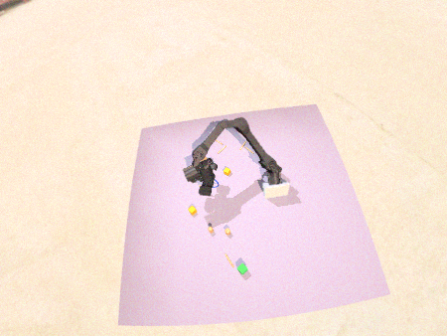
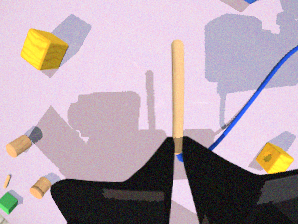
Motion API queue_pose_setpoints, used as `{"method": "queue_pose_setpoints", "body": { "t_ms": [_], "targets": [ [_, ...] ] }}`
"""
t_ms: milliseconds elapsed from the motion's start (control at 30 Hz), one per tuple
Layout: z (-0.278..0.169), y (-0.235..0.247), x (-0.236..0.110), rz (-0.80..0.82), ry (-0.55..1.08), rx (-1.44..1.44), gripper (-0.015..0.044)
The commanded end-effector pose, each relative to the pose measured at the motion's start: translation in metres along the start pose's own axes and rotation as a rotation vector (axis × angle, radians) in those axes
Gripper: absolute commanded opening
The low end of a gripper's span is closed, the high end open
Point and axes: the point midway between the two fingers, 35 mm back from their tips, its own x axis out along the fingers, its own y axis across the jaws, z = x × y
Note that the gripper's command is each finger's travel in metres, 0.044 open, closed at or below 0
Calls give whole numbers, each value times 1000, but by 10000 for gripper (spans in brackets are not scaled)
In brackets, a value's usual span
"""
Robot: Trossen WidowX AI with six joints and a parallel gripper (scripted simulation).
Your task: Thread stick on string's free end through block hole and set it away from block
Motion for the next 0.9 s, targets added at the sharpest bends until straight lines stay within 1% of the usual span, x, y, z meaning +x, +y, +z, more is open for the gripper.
{"method": "queue_pose_setpoints", "body": {
  "t_ms": [0, 867],
  "targets": [
    [4, -4, -2, 2, -7, 137, 0],
    [19, -23, -2, 6, -8, 1108, 0]
  ]
}}
